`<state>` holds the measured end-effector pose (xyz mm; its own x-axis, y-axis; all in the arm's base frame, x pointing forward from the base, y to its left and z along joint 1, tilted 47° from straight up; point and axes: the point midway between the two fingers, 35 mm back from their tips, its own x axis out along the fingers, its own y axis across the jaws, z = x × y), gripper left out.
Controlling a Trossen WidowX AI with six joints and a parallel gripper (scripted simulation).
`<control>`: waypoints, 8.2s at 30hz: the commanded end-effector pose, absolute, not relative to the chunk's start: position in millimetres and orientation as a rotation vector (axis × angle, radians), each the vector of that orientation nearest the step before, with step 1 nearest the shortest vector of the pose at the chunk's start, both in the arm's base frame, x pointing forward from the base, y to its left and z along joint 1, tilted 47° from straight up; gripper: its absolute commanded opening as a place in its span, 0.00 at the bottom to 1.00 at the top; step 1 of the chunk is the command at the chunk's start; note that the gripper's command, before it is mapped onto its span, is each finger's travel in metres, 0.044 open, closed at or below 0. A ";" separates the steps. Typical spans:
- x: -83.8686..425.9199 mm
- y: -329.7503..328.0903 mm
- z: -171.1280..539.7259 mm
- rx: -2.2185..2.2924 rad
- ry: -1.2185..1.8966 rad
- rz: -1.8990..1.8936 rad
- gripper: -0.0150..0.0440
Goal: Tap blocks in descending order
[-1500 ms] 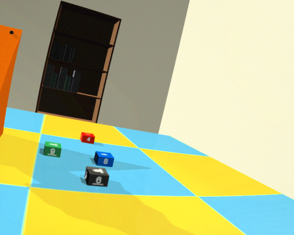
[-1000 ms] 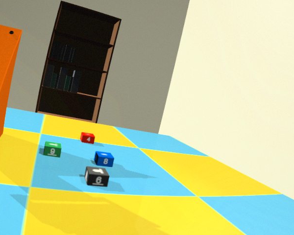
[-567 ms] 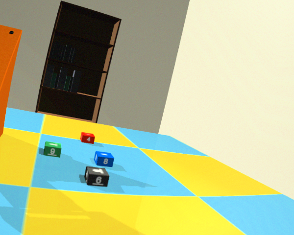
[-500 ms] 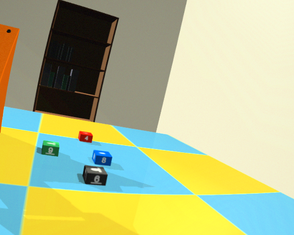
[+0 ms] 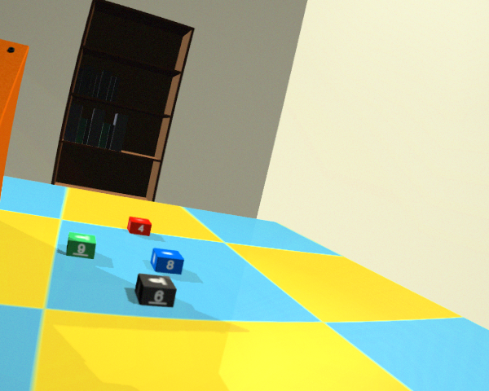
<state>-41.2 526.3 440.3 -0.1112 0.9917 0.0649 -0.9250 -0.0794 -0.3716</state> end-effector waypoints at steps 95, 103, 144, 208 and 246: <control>254.0 79.3 6.7 -0.712 1.382 -0.535 0.93; 298.5 146.4 -55.4 -0.707 1.379 -0.533 0.93; 340.5 53.7 43.6 -0.713 1.378 -0.539 0.93; 247.7 -11.1 -45.2 -0.716 1.381 -0.539 0.29; 250.4 59.6 21.9 -0.711 1.385 -0.532 0.29</control>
